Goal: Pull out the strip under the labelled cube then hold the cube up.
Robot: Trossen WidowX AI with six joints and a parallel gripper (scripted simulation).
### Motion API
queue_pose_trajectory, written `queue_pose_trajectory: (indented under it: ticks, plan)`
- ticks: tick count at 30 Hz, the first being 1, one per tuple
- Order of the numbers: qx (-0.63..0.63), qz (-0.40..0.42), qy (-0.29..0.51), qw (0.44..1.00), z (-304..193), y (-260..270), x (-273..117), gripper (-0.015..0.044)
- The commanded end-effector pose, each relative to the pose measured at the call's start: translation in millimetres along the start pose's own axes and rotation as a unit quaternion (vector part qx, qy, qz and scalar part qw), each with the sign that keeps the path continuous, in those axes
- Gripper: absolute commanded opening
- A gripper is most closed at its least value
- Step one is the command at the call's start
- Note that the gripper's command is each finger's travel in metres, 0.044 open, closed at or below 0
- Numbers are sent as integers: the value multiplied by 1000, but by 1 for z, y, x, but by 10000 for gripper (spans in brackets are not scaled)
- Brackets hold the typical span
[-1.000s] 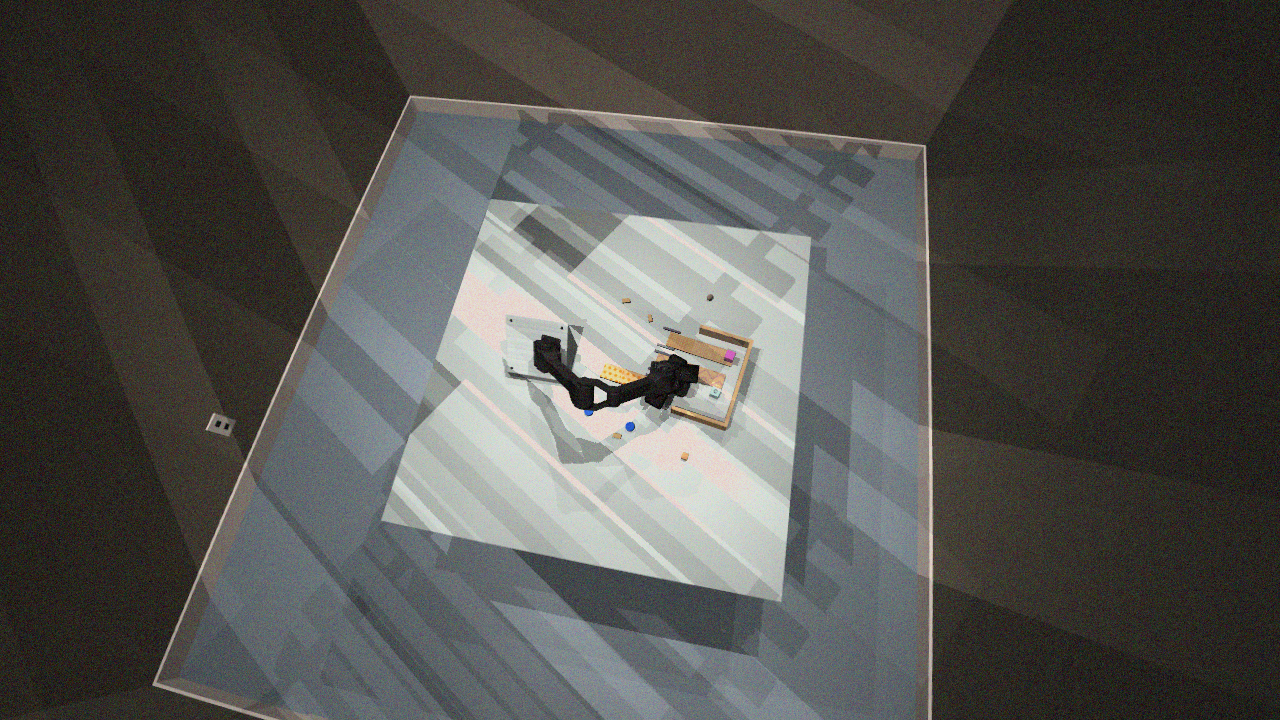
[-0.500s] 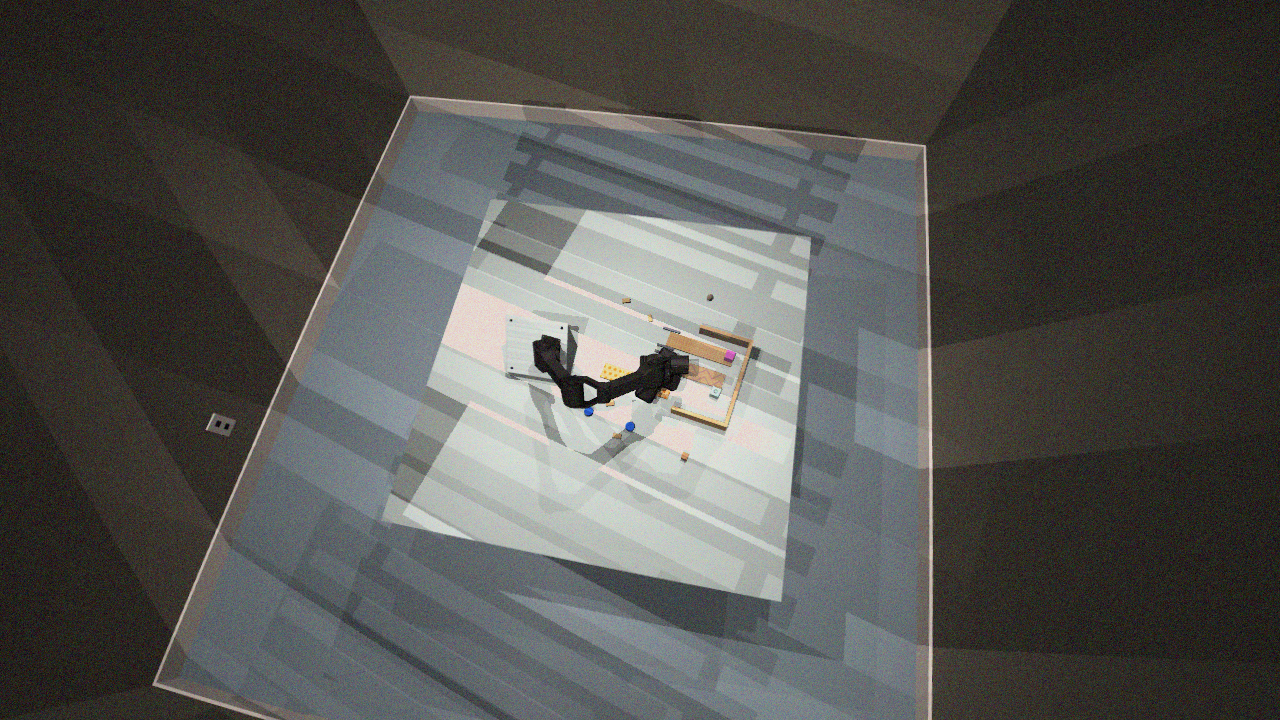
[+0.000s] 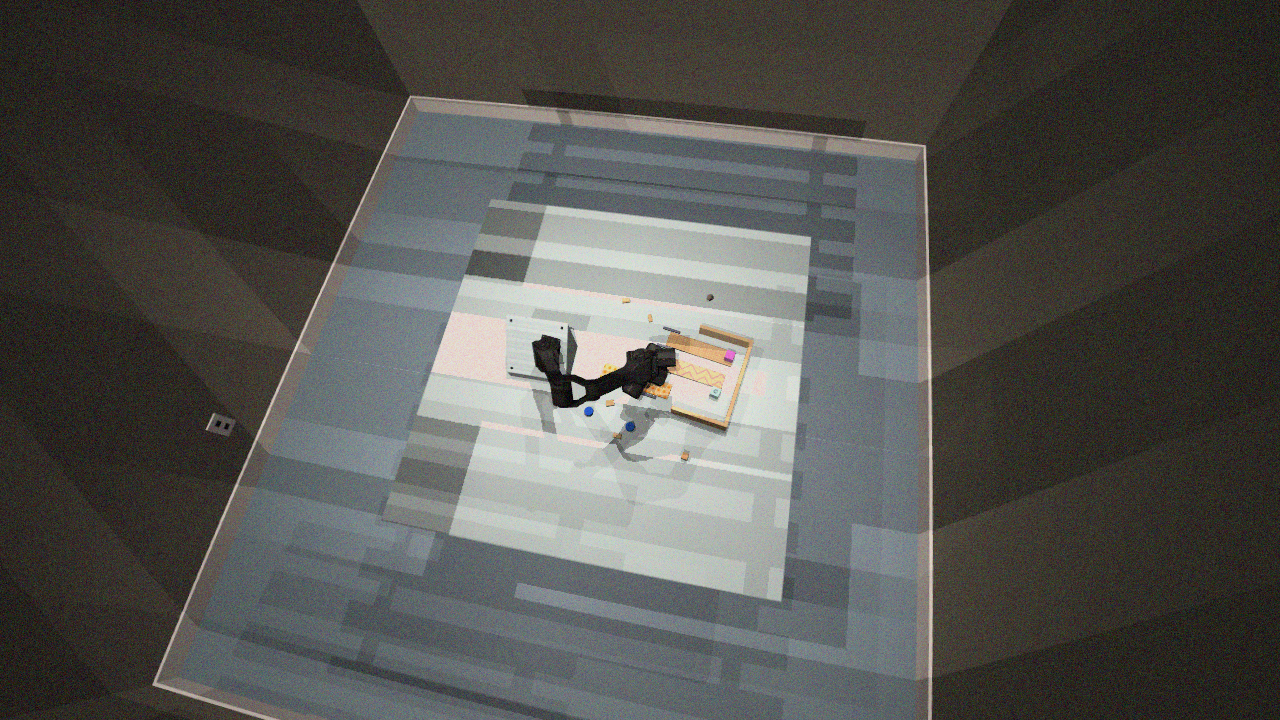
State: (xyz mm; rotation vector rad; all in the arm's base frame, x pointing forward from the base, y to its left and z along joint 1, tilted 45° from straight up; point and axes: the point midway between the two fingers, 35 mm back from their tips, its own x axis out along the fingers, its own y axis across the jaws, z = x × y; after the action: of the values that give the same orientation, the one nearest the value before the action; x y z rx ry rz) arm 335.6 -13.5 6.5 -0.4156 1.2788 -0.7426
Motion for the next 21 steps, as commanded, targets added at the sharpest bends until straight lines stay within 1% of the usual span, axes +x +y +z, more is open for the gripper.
queue_pose_trajectory:
  ticks: [1,5,8,15,21]
  plan:
    - [3,1,2,1000,-16,-4,0,0]
    - [2,1,2,1000,-29,-7,1,0]
    - [2,1,2,1000,-29,-7,0,0]
    - [2,2,2,1000,-29,-6,-34,0]
    - [2,2,2,1000,-29,-6,-35,0]
